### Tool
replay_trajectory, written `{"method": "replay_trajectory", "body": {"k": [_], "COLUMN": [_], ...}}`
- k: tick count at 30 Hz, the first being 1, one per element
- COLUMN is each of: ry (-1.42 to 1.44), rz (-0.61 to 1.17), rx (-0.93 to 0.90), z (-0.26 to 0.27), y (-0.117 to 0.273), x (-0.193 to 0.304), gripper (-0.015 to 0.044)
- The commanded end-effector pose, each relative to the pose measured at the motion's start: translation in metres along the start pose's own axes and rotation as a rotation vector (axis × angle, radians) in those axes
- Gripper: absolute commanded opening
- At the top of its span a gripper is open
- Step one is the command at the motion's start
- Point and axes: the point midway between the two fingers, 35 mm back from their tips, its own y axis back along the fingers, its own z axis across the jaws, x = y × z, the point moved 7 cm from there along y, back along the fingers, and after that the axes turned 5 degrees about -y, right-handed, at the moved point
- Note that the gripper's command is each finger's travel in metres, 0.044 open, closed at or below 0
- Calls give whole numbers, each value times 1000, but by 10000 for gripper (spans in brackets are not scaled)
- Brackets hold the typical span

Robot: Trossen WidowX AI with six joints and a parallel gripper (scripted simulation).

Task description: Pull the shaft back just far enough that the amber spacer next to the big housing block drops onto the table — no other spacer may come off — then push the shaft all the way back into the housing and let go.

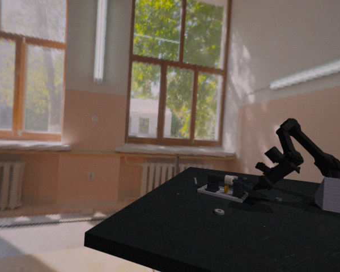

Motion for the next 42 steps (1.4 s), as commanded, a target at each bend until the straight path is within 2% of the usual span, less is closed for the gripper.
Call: {"method": "replay_trajectory", "body": {"k": [1, 42], "ry": [2, 2], "rz": [-2, -3], "rx": [1, 1], "z": [0, 1], "y": [-1, -11], "x": [-2, -12], "gripper": [0, 0]}}
